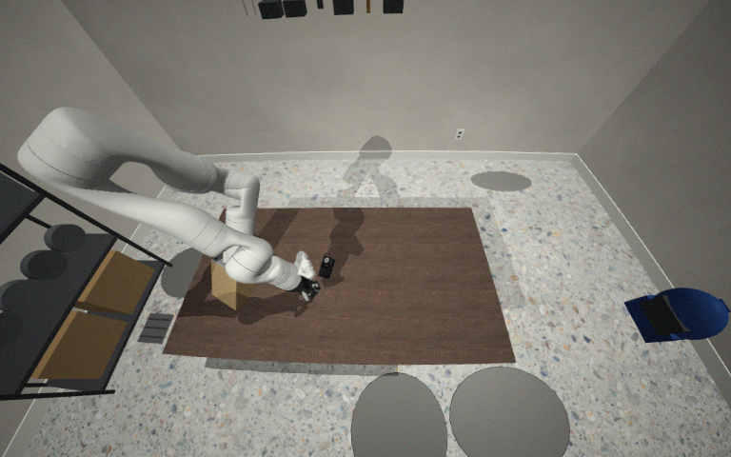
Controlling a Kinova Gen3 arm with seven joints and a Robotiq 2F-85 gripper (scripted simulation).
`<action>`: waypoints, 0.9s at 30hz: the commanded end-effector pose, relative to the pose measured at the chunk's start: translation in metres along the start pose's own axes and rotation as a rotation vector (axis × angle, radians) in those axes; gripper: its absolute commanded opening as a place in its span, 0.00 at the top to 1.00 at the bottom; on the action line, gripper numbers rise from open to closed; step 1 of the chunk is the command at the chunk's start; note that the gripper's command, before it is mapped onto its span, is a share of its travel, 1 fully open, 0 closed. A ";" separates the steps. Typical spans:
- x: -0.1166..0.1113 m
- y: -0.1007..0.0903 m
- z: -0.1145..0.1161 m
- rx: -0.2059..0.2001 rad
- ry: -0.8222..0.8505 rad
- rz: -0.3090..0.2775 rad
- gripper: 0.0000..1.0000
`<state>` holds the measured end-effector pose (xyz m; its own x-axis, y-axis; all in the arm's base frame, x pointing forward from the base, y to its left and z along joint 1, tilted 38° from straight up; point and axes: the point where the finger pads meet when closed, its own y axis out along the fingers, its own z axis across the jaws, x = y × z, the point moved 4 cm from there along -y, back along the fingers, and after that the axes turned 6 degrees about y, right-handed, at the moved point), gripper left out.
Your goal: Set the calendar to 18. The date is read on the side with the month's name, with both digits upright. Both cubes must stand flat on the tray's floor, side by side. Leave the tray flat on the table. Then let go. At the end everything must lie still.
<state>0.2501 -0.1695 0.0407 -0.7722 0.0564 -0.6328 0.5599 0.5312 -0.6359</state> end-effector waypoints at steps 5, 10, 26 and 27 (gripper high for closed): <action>0.003 0.000 0.001 -0.005 0.012 0.033 0.72; 0.008 0.000 0.001 -0.015 0.015 0.089 0.72; 0.015 0.001 0.002 -0.026 0.010 0.271 0.72; 0.015 0.001 0.002 -0.026 0.010 0.271 0.72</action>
<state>0.2404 -0.1692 0.0300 -0.6052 0.1939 -0.7721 0.7304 0.5209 -0.4418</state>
